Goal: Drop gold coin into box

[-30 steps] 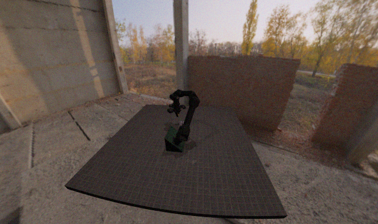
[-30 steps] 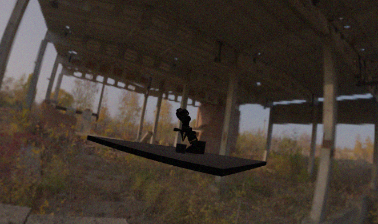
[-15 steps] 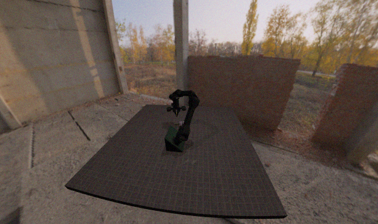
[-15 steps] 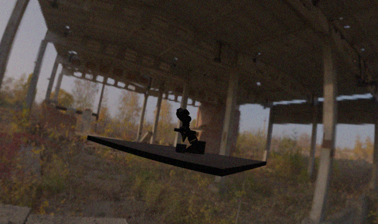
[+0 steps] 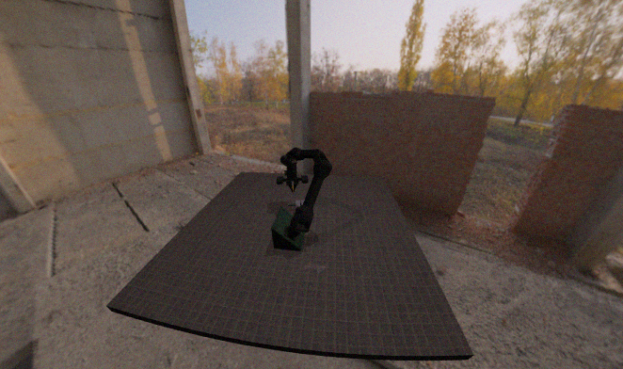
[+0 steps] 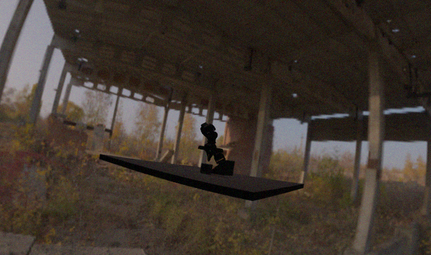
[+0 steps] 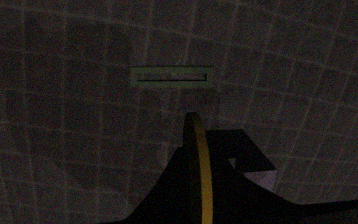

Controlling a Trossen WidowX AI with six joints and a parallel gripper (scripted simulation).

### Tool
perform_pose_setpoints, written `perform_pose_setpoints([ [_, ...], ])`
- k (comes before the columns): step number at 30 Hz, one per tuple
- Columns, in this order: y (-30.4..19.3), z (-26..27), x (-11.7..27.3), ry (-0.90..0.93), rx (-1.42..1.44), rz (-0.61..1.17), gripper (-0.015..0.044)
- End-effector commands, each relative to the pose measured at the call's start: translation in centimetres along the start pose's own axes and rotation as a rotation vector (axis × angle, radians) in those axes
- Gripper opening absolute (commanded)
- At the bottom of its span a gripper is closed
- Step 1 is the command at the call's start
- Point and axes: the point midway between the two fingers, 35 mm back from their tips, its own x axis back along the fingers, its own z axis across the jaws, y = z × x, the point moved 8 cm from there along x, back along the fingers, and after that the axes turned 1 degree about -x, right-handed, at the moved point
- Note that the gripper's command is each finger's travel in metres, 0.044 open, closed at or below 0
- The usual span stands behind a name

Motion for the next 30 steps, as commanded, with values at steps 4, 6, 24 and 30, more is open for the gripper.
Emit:
perform_pose_setpoints([
  [4, -1.3, -0.9, 0.2, 0.005, -0.006, -0.001, 0.0],
  [6, -1.8, -1.2, 0.2, 0.004, -0.006, -0.001, 0.0],
  [24, -5.7, -3.4, 0.1, 0.004, -0.003, 0.0, 0.0],
  [30, -7.1, -4.1, -0.1, 0.003, -0.002, 0.001, 0.0],
])
